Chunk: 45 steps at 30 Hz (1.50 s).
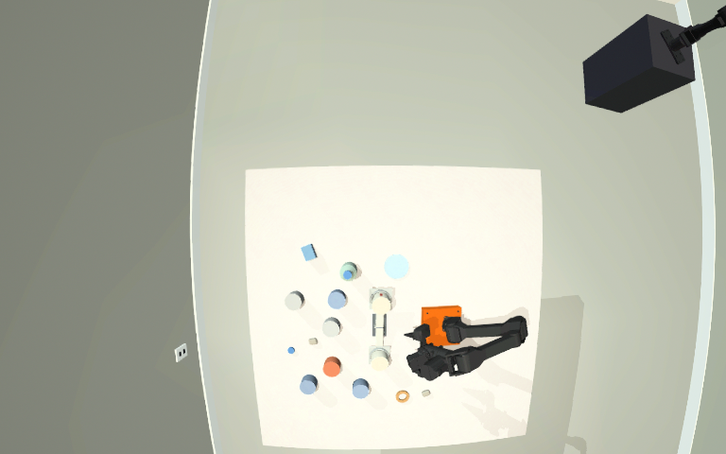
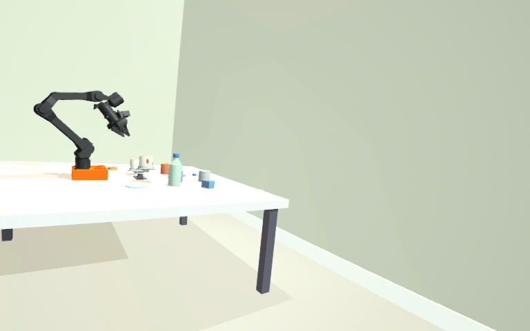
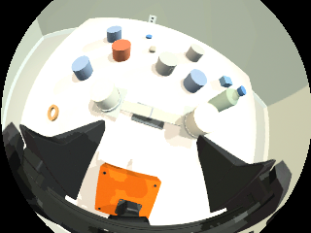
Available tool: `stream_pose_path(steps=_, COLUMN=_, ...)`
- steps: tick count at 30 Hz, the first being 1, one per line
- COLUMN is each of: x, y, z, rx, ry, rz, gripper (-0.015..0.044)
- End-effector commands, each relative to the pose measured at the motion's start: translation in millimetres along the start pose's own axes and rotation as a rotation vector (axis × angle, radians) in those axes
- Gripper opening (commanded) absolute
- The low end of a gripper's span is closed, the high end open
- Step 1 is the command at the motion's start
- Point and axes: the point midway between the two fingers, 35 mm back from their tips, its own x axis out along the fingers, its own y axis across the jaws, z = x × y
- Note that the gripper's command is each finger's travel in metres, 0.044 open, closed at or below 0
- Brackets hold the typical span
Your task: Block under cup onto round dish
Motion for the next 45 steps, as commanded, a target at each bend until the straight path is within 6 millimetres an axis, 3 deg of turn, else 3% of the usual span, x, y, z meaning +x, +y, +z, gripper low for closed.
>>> stream_pose_path(steps=1, x=6, y=7, z=8, rx=-0.100, ry=0.039, rz=0.025, gripper=0.0440)
stream_pose_path(steps=24, x=71, y=63, z=43, rx=-0.793, ry=0.309, rz=0.247, gripper=0.0440)
stream_pose_path(steps=45, x=146, y=119, z=37, rx=-1.335, ry=0.483, rz=0.558, gripper=0.0440)
